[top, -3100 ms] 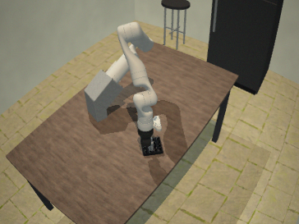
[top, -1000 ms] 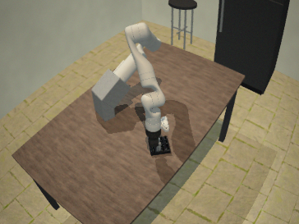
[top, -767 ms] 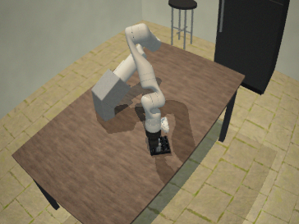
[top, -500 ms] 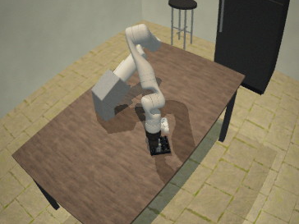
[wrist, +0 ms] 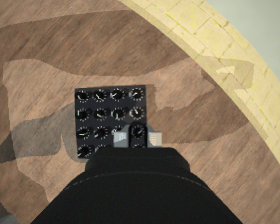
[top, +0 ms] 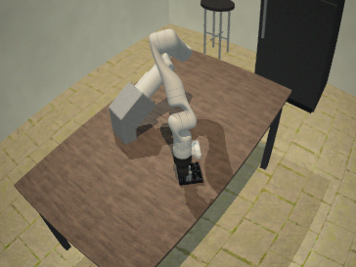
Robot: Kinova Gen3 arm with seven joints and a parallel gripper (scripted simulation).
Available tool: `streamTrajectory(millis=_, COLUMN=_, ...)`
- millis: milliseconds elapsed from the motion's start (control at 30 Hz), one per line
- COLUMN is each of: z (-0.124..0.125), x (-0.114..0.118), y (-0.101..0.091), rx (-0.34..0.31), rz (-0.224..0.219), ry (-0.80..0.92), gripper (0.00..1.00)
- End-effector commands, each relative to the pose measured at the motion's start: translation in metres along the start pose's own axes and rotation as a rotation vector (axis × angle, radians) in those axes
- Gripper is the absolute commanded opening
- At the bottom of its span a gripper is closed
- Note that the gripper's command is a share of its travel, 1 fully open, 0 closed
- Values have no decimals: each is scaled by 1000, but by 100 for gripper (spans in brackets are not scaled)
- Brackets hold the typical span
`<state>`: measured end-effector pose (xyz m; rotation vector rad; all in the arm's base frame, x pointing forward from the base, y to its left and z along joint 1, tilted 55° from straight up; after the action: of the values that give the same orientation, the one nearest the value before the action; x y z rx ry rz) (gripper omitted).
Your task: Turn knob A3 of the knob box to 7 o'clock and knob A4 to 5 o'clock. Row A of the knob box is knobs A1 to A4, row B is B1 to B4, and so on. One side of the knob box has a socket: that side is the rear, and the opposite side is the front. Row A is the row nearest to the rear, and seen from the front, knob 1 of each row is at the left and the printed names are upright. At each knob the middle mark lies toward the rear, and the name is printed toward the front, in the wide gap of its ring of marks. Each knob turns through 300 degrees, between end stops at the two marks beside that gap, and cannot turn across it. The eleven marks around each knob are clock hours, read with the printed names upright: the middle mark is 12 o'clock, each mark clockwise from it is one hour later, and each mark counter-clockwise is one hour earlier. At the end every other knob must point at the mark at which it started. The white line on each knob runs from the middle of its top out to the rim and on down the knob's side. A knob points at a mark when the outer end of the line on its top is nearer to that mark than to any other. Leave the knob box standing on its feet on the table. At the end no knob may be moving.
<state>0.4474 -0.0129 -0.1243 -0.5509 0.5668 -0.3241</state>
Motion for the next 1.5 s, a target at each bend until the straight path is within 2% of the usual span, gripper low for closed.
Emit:
streamTrajectory(millis=0, z=0, x=1, y=-1, rx=0, rz=-2, ry=0, gripper=46)
streamTrajectory(millis=733, z=0, x=1, y=-1, rx=0, rz=-2, ry=0, gripper=46)
streamTrajectory(millis=767, z=0, x=1, y=-1, rx=0, rz=-2, ry=0, gripper=30)
streamTrajectory(millis=1467, z=0, x=1, y=-1, rx=0, rz=-2, ry=0, gripper=30)
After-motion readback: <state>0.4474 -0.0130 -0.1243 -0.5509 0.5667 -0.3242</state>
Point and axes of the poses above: the point where the finger pads meet when closed, its own y axis out along the fingers, its own x axis across the jaws, z = x × y, the point moved 4 cm from there along -y, back along the fingers, and after that the axes turned 1 degree about -y, right-handed, at the moved point
